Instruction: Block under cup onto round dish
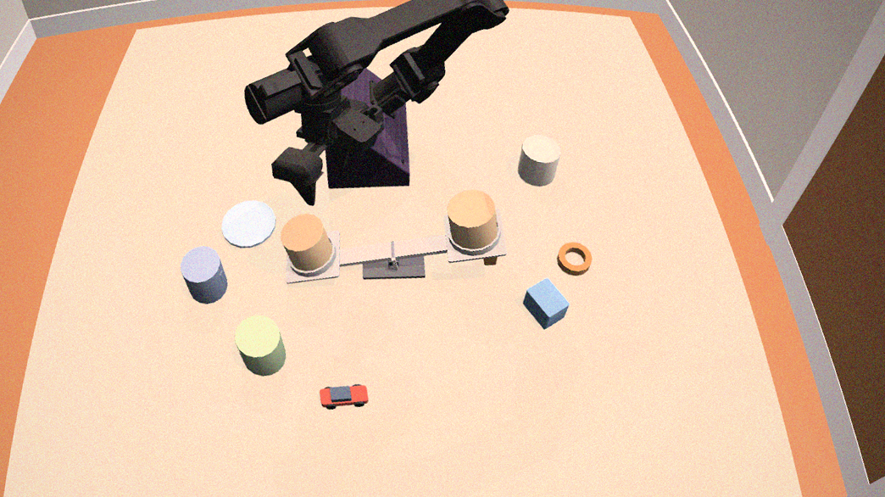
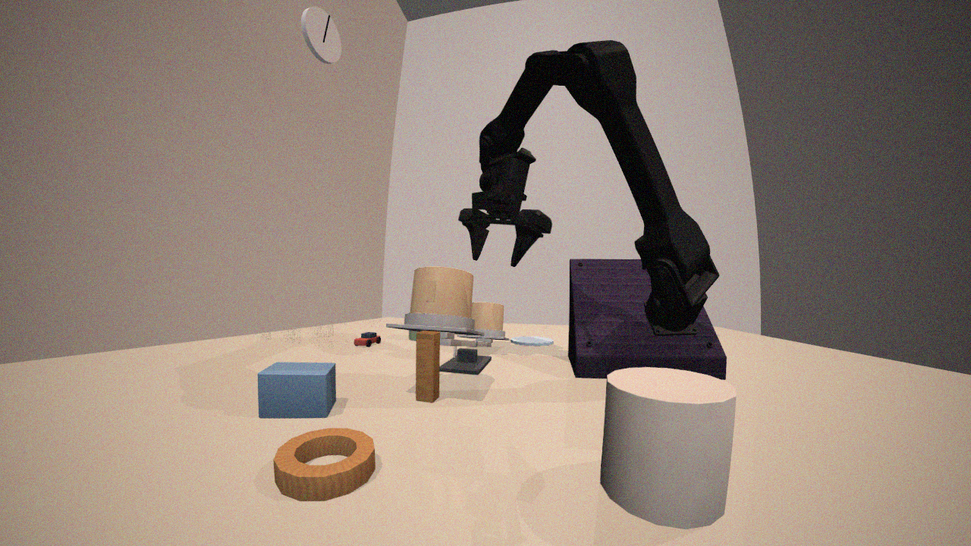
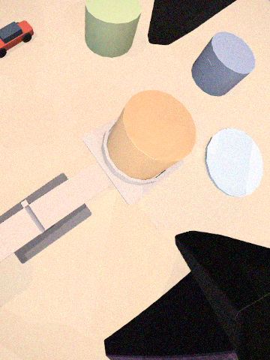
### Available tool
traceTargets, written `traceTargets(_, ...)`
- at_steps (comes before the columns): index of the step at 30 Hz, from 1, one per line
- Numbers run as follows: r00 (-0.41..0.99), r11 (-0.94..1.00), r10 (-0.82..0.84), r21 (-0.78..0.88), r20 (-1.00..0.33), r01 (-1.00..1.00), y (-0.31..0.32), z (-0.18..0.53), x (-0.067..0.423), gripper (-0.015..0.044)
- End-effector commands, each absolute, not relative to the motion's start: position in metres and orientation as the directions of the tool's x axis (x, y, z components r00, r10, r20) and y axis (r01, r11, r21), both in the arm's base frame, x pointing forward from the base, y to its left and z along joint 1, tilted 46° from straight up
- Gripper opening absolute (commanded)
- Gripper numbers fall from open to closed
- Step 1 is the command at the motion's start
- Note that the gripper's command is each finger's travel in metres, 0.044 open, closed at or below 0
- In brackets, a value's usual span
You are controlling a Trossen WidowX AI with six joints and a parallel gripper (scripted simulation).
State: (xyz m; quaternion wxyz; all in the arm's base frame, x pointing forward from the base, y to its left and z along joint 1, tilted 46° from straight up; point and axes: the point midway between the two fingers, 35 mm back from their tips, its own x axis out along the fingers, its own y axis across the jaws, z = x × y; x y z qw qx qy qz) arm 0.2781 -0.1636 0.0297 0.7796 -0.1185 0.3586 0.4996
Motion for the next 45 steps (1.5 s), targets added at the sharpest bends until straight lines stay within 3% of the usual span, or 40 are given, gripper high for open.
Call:
traceTargets(1,0.184,0.361,0.702,0.121,-0.688,-0.925,-0.162,0.012,0.287,0.0440)
traceTargets(12,0.047,0.048,0.708,-0.019,-0.705,-0.999,-0.156,-0.030,0.307,0.0440)
traceTargets(45,0.046,0.043,0.708,-0.022,-0.704,-0.999,-0.125,-0.062,0.310,0.0440)
